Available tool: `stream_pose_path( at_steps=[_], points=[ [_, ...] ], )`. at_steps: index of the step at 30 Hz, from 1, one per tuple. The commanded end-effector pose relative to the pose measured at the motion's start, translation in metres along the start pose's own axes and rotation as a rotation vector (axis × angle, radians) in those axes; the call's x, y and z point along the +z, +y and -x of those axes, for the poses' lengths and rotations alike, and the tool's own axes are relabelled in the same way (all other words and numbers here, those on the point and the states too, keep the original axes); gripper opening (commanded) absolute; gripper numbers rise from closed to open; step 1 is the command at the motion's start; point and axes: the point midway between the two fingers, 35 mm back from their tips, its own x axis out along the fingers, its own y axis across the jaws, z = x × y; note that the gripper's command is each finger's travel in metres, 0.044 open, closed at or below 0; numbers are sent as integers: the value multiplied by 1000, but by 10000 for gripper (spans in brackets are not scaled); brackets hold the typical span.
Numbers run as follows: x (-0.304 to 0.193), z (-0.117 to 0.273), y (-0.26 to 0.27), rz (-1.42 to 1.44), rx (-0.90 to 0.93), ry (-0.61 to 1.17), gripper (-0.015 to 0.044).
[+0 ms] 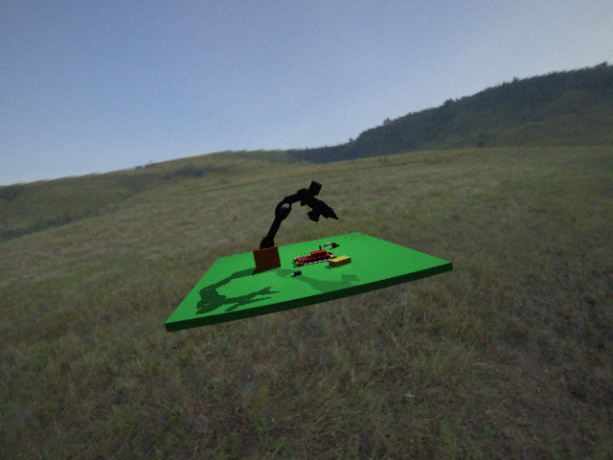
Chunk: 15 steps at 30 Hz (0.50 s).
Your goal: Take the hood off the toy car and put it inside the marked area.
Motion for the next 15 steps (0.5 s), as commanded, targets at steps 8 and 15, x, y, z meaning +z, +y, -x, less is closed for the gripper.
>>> stream_pose_path(
  at_steps=[8,15],
  points=[
    [19,0,-42,475,-90,-97,430],
    [41,4,-87,981,-236,-156,440]
  ],
)
